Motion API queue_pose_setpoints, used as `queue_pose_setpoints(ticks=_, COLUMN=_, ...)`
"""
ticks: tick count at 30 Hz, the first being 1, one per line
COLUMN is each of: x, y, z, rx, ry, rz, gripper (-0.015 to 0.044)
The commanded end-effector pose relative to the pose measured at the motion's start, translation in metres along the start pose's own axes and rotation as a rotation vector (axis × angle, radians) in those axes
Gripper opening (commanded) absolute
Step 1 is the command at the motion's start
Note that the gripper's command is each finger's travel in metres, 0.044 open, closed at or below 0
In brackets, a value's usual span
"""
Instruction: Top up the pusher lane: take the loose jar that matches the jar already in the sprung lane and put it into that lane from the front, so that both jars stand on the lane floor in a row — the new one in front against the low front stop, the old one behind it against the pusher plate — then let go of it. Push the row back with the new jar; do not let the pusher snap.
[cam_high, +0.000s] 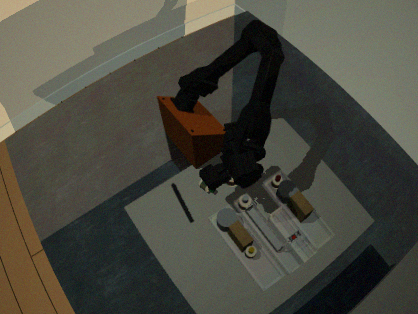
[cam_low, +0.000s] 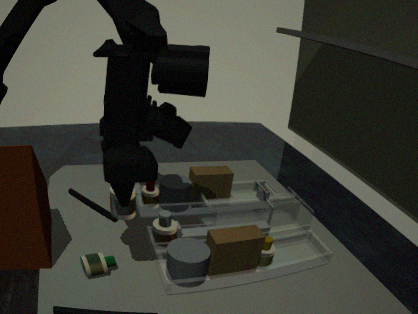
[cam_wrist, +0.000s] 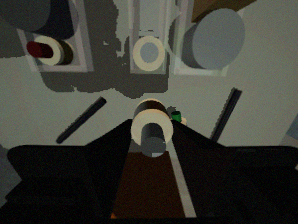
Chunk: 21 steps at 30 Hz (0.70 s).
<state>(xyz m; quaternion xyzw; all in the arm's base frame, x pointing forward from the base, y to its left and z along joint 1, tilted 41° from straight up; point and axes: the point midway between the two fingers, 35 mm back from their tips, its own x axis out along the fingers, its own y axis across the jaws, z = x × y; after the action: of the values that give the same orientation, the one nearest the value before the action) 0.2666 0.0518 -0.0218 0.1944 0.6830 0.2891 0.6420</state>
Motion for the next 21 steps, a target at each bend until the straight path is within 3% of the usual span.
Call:
queue_pose_setpoints(ticks=1, x=0.016, y=0.003, z=0.019, rx=0.007, ry=0.004, rz=0.011, gripper=0.0000)
queue_pose_setpoints(ticks=21, x=0.042, y=0.004, z=0.023, rx=0.007, ry=0.004, rz=0.013, gripper=0.0000)
